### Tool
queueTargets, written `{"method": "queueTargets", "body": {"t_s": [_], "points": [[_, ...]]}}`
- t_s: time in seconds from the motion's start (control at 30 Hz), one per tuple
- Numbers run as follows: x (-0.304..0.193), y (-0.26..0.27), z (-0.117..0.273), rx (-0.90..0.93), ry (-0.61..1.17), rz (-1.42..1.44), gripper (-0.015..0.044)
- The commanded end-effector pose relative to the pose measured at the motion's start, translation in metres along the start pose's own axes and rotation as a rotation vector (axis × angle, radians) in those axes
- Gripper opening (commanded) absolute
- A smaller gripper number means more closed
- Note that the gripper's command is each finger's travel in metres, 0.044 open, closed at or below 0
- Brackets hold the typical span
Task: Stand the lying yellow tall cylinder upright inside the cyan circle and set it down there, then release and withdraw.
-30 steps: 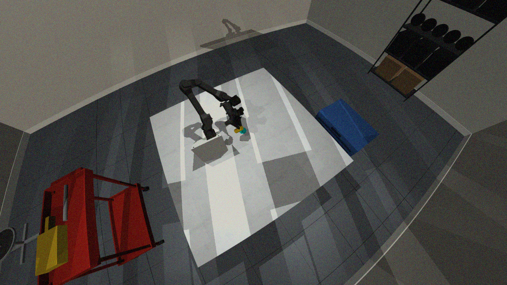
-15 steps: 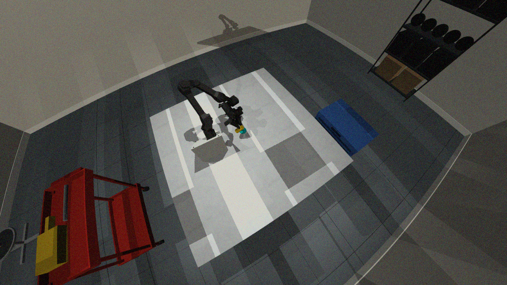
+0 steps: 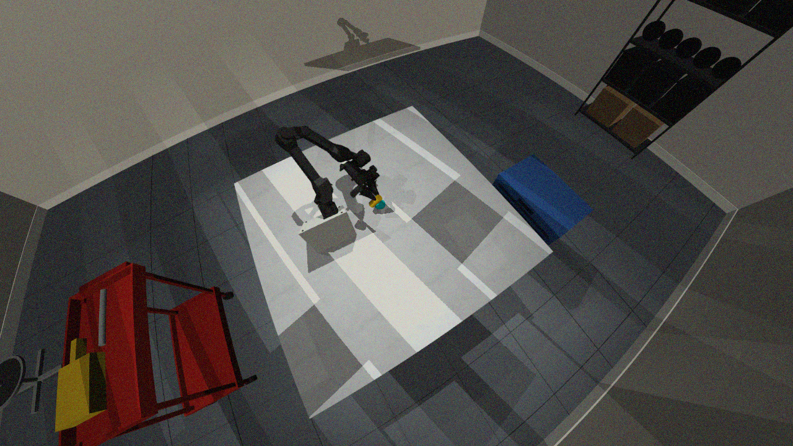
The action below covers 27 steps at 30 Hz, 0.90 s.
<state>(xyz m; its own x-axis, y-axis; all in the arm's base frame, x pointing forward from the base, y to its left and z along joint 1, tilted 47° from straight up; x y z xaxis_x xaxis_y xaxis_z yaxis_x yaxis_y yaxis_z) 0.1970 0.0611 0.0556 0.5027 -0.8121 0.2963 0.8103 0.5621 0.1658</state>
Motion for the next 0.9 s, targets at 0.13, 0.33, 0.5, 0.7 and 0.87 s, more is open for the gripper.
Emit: {"method": "queueTargets", "body": {"t_s": [0.13, 0.33, 0.5, 0.7, 0.87], "points": [[-0.001, -0.0003, 0.0024, 0.029, -0.05, -0.027, 0.0105], [-0.0021, -0.0002, 0.0041, 0.052, -0.084, -0.043, 0.0105], [-0.003, -0.0001, 0.0056, 0.072, -0.111, -0.058, 0.0105], [-0.004, -0.0001, 0.0075, 0.097, -0.143, -0.077, 0.0105], [-0.0049, 0.0, 0.0091, 0.12, -0.168, -0.093, 0.0105]]}}
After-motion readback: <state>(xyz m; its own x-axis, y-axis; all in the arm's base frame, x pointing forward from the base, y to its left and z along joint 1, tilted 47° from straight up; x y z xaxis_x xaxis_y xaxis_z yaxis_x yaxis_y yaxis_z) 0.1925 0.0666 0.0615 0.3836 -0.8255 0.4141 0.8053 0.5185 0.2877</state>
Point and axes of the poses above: the point midway between the two fingers, 35 mm back from their tips, its own z axis back along the fingers, its own y axis across the jaws, x = y × z, the point moved 5 cm from there along z, back along the fingers, and after that the axes turned 11 degrees about -z, right-handed, at the moved point
